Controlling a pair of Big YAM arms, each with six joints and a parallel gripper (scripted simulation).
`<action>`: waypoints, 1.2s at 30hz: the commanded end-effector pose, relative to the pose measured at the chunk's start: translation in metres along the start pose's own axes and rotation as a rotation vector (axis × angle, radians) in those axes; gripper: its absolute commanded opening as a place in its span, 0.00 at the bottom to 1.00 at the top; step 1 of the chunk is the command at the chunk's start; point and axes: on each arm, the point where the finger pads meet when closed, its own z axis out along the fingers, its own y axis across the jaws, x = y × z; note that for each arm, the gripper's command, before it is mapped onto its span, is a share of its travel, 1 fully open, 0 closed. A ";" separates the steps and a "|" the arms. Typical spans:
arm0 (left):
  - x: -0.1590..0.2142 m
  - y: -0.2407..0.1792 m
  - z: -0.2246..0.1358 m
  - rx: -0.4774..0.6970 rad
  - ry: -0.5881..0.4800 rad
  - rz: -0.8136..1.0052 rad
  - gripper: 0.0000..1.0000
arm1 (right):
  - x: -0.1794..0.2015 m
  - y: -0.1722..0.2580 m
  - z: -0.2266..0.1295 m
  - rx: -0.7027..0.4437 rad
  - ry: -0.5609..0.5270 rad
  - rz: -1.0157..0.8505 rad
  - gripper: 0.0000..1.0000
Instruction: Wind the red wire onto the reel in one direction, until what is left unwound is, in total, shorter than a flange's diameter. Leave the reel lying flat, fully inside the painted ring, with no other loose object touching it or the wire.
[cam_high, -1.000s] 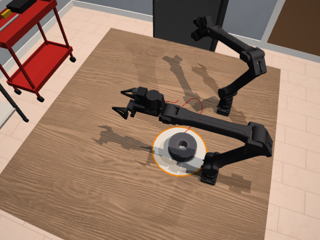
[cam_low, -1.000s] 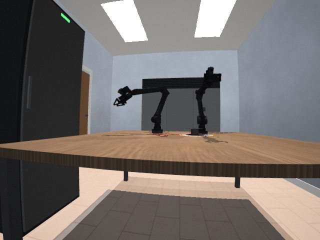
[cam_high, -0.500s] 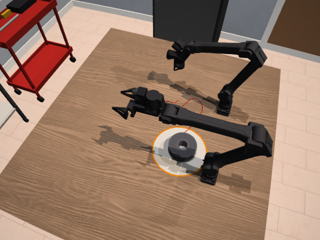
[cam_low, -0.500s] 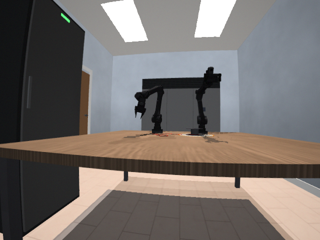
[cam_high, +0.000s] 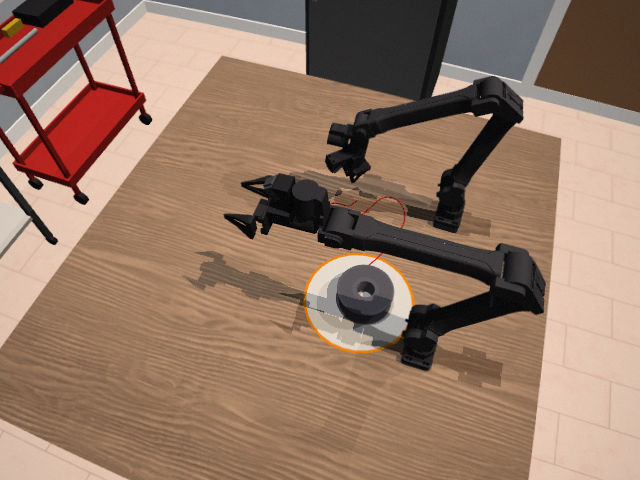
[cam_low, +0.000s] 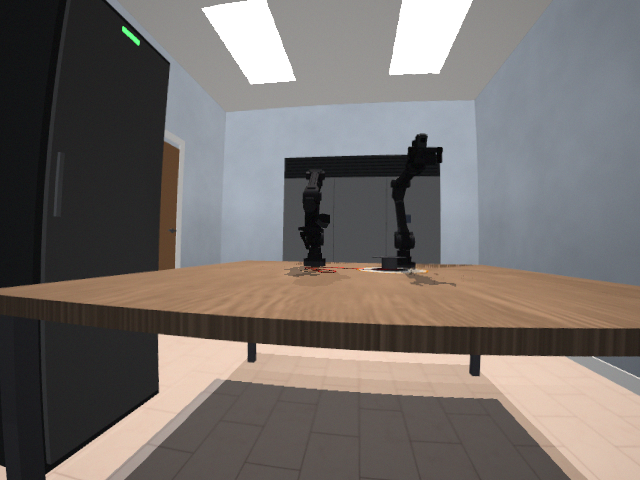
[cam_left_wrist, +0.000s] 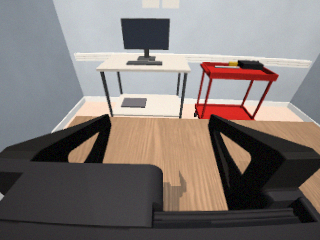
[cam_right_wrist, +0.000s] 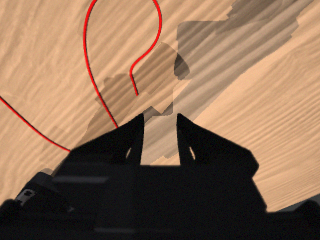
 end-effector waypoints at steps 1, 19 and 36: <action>-0.011 -0.004 0.001 0.005 -0.033 0.009 1.00 | -0.006 0.017 0.002 -0.031 0.029 -0.093 0.32; -0.011 -0.004 0.001 0.005 -0.033 0.009 1.00 | -0.006 0.032 0.008 -0.060 0.055 -0.158 0.30; -0.011 -0.004 0.001 0.005 -0.033 0.009 1.00 | -0.010 0.032 0.051 -0.060 0.055 -0.158 0.30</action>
